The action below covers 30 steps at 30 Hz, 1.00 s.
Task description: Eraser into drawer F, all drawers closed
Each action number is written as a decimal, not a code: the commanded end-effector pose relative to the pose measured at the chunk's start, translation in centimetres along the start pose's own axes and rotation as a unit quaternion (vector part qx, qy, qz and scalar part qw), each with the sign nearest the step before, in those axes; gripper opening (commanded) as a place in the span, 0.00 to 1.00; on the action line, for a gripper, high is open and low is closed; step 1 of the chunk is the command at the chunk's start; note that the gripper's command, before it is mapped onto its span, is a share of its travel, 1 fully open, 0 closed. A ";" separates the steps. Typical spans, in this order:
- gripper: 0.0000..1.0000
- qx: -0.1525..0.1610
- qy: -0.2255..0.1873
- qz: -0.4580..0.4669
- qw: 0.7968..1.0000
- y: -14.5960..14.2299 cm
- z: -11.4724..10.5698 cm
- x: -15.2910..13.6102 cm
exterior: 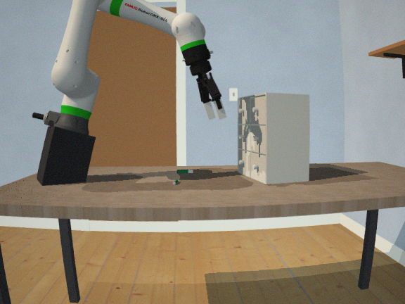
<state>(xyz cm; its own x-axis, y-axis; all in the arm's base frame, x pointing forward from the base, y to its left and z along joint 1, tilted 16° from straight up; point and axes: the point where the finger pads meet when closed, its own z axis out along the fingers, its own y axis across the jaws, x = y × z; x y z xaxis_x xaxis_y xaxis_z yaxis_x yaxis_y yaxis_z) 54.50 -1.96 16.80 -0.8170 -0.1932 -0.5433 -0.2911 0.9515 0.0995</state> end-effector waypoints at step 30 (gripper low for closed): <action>1.00 -0.002 -0.282 -0.001 0.959 0.1 6.0 -3.0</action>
<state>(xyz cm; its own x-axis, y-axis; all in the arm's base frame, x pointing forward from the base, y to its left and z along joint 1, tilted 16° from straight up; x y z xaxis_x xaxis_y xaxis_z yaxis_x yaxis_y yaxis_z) 59.68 0.02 13.84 -0.5175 -0.0597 -0.8536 -0.2331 0.9697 0.0735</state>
